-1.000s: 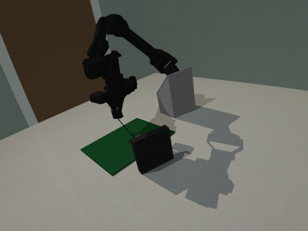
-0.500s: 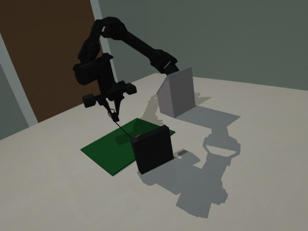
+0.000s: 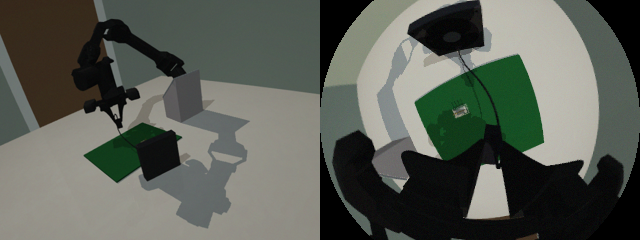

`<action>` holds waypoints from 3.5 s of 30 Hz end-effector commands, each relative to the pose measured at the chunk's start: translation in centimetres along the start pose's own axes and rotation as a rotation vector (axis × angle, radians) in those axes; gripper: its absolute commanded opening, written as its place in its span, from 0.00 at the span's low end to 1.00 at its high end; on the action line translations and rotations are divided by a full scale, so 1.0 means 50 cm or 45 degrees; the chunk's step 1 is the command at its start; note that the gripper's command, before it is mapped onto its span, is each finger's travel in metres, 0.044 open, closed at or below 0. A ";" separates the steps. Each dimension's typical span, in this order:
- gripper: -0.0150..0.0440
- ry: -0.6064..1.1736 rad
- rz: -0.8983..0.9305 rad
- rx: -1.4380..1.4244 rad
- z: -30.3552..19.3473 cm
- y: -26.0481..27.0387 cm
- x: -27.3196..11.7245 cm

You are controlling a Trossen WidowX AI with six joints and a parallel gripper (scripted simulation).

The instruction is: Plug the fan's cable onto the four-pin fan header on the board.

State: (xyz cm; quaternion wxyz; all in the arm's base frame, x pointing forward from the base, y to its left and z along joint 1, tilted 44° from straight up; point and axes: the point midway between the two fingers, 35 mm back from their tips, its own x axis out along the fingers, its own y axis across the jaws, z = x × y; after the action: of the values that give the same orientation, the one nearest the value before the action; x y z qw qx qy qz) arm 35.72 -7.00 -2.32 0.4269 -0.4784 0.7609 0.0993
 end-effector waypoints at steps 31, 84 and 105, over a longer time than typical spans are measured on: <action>0.25 -0.503 0.321 -0.017 0.000 0.032 0.072; 0.25 -1.435 0.208 -0.023 -0.032 0.013 0.073; 0.25 -1.730 -0.025 -0.028 -0.072 -0.003 0.052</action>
State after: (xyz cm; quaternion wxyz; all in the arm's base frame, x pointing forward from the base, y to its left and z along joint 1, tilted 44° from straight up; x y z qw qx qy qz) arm 33.43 -10.80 -2.33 0.8016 -0.3150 0.3370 0.3803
